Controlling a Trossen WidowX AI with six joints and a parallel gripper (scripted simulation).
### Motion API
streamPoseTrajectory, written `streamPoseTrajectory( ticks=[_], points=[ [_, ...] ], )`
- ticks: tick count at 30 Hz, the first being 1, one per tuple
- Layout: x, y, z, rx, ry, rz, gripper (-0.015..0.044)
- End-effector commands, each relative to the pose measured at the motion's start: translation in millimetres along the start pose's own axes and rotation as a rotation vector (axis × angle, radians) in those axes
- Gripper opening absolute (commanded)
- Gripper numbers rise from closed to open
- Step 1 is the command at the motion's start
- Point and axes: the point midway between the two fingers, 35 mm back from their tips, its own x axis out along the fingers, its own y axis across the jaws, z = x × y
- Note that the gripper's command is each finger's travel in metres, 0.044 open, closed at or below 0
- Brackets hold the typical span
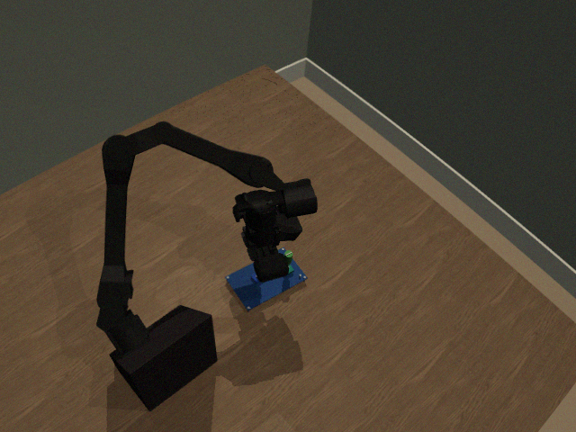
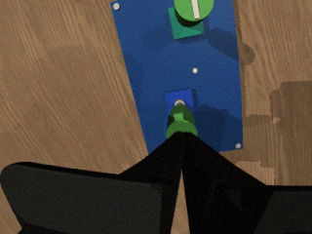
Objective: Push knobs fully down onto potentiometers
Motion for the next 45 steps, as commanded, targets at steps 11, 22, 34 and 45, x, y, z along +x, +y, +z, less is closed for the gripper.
streamPoseTrajectory(
  ticks=[11, 22, 34, 45],
  points=[
    [2.4, 0.3, 0.2, 0.005, -0.001, 0.003, 0.0],
    [5.3, 0.3, 0.2, 0.005, -0.001, 0.003, 0.0],
    [5.3, 0.3, 0.2, 0.005, -0.001, 0.003, 0.0],
    [7.5, 0.4, 0.2, 0.005, -0.001, 0.003, 0.0]
  ],
)
